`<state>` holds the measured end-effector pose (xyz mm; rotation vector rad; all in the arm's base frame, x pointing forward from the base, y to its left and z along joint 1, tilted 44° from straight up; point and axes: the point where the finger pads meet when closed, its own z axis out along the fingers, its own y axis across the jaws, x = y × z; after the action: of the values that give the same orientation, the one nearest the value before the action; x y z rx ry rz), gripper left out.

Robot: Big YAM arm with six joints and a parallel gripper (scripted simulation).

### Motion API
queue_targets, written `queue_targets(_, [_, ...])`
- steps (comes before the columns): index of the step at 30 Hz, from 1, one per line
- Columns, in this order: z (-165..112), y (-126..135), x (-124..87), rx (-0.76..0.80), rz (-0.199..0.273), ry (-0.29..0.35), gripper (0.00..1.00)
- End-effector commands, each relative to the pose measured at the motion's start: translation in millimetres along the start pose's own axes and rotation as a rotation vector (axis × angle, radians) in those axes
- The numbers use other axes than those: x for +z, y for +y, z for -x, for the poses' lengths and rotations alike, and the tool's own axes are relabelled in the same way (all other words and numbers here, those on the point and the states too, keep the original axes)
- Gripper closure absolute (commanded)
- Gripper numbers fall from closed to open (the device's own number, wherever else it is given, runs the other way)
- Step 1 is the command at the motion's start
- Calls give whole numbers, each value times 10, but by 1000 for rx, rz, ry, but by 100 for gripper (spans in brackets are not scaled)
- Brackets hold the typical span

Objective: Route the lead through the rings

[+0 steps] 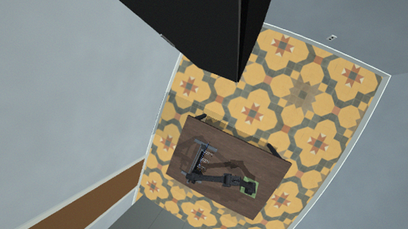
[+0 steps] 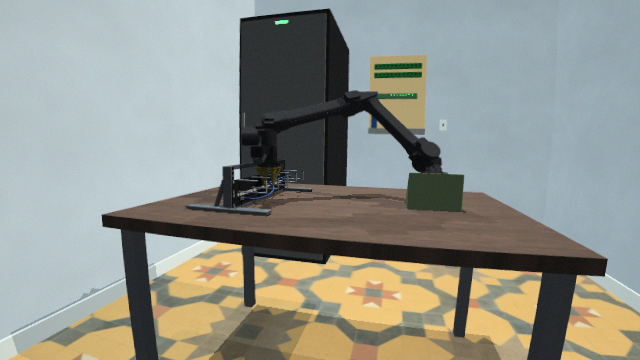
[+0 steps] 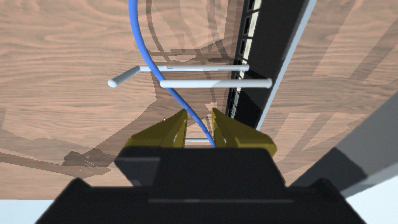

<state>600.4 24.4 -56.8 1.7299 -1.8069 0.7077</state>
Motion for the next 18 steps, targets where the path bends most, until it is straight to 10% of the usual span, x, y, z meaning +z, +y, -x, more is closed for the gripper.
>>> queue_targets(1, [-11,-185,-143,15,-32,-12,69])
queue_targets(18, [13,-191,-208,18,-42,-14,69])
